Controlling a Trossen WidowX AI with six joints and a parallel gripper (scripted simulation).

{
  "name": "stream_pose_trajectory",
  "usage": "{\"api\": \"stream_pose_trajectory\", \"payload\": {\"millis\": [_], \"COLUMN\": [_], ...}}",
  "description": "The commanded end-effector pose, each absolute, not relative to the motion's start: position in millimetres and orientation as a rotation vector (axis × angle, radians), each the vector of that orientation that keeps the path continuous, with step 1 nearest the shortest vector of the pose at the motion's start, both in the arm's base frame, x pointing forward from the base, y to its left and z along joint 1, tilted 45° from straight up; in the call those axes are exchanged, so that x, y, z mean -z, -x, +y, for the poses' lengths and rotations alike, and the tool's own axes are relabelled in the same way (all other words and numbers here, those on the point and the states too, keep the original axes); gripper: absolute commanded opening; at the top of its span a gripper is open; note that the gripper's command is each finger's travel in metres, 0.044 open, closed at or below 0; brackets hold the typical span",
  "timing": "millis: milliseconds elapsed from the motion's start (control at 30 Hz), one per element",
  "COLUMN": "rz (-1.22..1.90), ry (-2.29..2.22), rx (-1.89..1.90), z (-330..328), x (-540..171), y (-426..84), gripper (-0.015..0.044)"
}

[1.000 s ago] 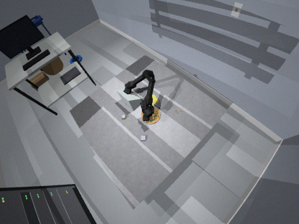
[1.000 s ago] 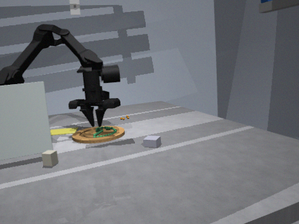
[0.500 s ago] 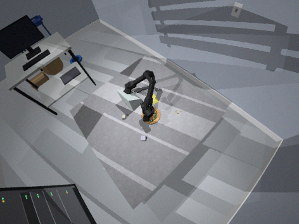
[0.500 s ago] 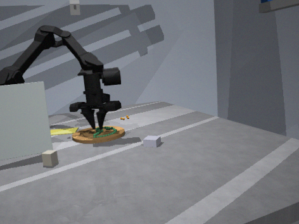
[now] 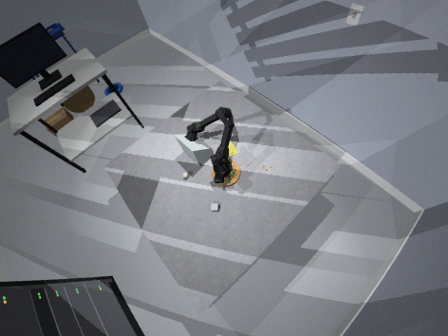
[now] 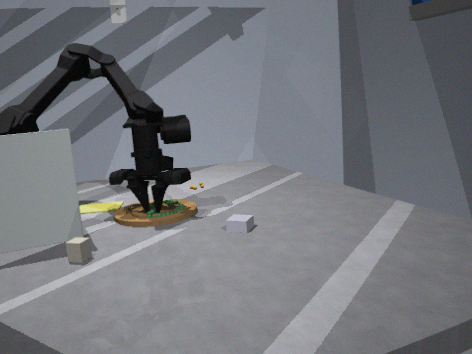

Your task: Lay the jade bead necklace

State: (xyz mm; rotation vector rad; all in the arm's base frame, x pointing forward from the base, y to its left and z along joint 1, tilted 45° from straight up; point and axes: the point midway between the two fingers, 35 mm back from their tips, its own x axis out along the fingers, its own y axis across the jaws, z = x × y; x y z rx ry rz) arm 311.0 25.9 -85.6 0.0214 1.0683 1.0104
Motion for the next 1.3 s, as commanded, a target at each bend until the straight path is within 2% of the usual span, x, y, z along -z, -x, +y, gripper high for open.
{"api": "stream_pose_trajectory", "payload": {"millis": [0,167,1267], "rz": [1.071,1.069,1.071], "ry": [-0.035,-0.022,-0.035], "rx": [-1.011,-1.011,-1.011], "z": [28.1,26.1,22.8], "x": [86.6,85.8,81.3], "y": [-308.9,-310.8,-308.2], "gripper": [0.0120,0.0000,0.0000]}}
